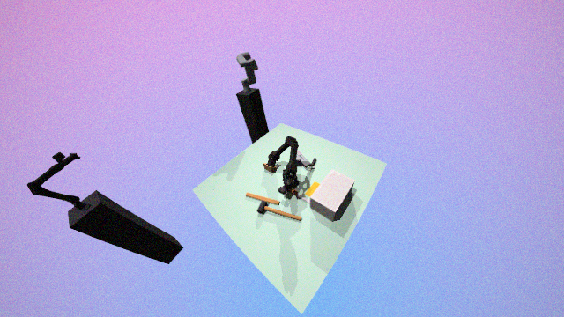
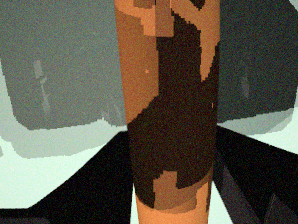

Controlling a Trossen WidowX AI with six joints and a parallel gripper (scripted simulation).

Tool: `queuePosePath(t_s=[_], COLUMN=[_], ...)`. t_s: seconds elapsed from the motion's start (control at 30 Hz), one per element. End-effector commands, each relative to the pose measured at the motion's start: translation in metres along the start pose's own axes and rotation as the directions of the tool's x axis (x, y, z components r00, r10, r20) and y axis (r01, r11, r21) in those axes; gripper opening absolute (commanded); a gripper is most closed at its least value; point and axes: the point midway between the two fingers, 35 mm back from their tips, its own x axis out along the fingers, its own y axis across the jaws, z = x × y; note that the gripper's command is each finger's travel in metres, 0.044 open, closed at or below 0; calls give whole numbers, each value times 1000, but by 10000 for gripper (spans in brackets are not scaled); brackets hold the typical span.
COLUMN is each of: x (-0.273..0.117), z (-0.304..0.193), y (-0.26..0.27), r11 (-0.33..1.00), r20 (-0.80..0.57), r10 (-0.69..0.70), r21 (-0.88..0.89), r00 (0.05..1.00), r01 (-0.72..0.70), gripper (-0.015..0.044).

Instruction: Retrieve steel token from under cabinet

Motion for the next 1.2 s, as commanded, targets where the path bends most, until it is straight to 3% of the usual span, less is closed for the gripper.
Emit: queuePosePath(t_s=[0.0, 1.17], x=[0, -1], z=[4, 43], y=[-2, -1], r11=[1000, 1000], r20=[3, 4], r10=[1, 1], r21=[8, 6], r00=[1000, 1000], r01=[-1, -1], gripper=[0, 0])
